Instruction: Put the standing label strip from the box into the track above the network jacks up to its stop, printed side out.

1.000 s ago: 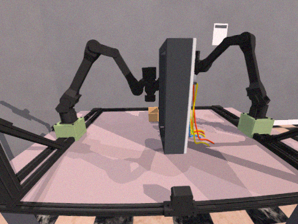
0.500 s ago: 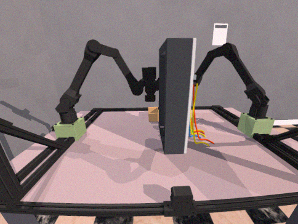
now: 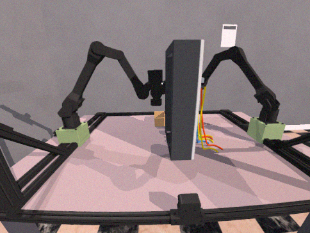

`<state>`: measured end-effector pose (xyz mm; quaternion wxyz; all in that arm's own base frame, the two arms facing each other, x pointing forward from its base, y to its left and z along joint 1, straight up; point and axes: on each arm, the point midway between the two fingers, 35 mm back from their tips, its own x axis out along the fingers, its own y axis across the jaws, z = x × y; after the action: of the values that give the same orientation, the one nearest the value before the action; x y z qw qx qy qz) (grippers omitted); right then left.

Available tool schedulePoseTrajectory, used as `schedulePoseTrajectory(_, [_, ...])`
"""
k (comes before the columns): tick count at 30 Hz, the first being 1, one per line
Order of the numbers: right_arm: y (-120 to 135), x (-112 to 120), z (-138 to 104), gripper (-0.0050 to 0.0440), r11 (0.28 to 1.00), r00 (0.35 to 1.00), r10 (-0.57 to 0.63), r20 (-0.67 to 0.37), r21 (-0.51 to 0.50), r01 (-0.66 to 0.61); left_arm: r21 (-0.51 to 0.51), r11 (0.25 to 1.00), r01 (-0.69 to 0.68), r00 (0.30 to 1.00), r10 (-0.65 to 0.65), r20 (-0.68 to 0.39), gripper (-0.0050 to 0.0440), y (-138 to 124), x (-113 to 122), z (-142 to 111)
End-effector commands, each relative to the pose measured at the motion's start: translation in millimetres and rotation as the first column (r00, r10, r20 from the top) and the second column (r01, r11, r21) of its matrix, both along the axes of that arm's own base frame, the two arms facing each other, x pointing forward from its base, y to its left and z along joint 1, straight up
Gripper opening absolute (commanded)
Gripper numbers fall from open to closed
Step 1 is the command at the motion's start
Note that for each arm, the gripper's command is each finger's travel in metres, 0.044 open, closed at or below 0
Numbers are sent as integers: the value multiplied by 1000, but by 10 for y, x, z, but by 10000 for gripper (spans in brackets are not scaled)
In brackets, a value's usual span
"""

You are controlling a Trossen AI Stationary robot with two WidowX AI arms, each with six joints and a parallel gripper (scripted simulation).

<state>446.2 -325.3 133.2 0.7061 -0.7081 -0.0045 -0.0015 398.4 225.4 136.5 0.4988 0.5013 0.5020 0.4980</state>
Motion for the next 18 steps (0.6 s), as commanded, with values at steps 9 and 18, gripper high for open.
schedulePoseTrajectory(9, [-8, 186, 106, 160, 1000, 1000, -2, 16, -23, 2, 7, 1000, -4, 999, 4, 38, -50, 7, -4, 146])
schedulePoseTrajectory(18, [6, 333, 114, 160, 1000, 1000, -2, 18, -23, 2, 7, 1000, -4, 999, 4, 38, -50, 7, -4, 146])
